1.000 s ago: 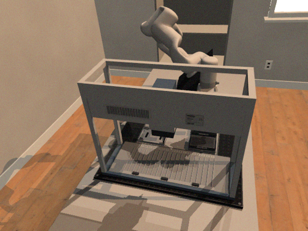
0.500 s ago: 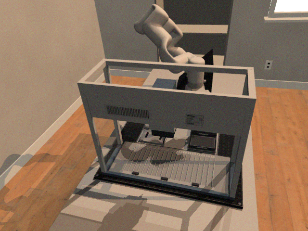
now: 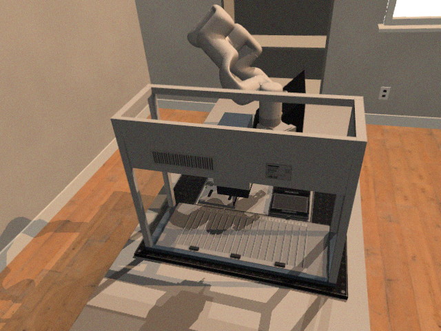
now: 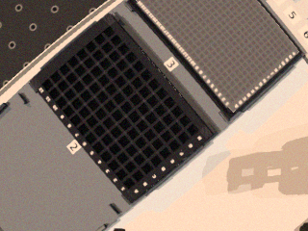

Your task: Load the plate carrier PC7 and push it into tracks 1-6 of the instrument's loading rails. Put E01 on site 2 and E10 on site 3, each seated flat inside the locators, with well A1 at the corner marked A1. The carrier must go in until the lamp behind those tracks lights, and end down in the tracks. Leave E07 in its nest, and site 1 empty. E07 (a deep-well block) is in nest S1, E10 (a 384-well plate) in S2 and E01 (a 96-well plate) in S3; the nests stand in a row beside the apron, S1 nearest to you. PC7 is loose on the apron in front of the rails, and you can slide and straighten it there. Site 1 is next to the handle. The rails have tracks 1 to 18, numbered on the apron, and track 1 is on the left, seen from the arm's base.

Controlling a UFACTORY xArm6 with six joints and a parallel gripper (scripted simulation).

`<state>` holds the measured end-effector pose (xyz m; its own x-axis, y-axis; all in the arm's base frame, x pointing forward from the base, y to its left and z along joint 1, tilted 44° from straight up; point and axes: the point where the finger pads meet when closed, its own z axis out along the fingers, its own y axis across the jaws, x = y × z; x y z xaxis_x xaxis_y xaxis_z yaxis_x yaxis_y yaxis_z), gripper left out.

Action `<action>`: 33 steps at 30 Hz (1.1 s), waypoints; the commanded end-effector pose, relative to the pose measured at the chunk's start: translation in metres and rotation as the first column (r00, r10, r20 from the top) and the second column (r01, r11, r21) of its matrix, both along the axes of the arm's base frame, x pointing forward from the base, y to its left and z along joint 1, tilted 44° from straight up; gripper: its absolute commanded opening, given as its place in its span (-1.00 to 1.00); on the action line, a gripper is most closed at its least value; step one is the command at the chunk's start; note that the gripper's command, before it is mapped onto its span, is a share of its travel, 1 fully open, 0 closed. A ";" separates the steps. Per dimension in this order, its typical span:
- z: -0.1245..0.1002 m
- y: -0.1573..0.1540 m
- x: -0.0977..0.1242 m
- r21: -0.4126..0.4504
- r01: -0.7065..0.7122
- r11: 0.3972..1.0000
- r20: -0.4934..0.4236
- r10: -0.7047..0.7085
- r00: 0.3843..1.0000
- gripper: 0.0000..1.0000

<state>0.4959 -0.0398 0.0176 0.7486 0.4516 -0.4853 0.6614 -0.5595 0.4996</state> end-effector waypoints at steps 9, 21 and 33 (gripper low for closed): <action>0.001 0.001 0.001 0.065 -0.285 0.956 -0.275 0.292 0.916 1.00; 0.001 0.001 0.001 0.147 -0.448 0.882 -0.432 0.465 0.773 1.00; 0.001 0.001 0.001 0.147 -0.448 0.882 -0.432 0.465 0.773 1.00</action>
<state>0.4959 -0.0399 0.0178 0.1572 0.7063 -0.6903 0.9863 -0.1477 0.0735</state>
